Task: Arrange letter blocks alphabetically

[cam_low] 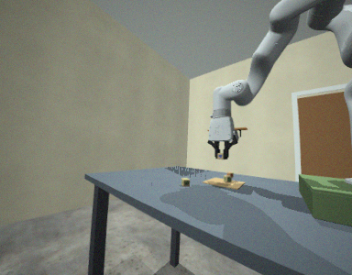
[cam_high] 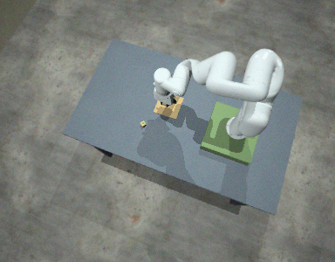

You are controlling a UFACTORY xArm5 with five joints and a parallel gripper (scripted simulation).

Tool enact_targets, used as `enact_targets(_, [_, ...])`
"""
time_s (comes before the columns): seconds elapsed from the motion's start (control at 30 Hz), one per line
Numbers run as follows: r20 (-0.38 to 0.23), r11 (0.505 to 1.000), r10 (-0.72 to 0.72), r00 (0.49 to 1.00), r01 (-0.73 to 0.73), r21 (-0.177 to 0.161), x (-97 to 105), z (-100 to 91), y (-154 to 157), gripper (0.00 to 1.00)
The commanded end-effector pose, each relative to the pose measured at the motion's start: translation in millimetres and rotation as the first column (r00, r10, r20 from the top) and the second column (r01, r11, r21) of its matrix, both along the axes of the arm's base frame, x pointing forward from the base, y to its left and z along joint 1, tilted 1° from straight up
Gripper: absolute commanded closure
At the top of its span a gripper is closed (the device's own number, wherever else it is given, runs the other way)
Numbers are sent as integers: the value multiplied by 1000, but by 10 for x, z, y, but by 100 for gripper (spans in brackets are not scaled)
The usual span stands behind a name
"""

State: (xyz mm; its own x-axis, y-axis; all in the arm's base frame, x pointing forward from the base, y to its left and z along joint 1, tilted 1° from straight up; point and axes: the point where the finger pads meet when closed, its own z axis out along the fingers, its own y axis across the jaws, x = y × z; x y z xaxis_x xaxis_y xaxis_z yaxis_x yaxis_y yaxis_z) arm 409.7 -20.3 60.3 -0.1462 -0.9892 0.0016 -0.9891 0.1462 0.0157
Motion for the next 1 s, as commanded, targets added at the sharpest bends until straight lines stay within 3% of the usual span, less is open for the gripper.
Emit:
enact_targets(0.0, [4, 1000, 0, 1000, 0, 0, 13, 10, -1, 79])
enact_targets(0.37, [4, 1000, 0, 1000, 0, 0, 10, -151, -1, 79])
enact_targets(0.8, [4, 1000, 0, 1000, 0, 0, 3, -751, 4, 79])
enact_targets(0.97, [4, 1000, 0, 1000, 0, 0, 2, -849, 5, 79])
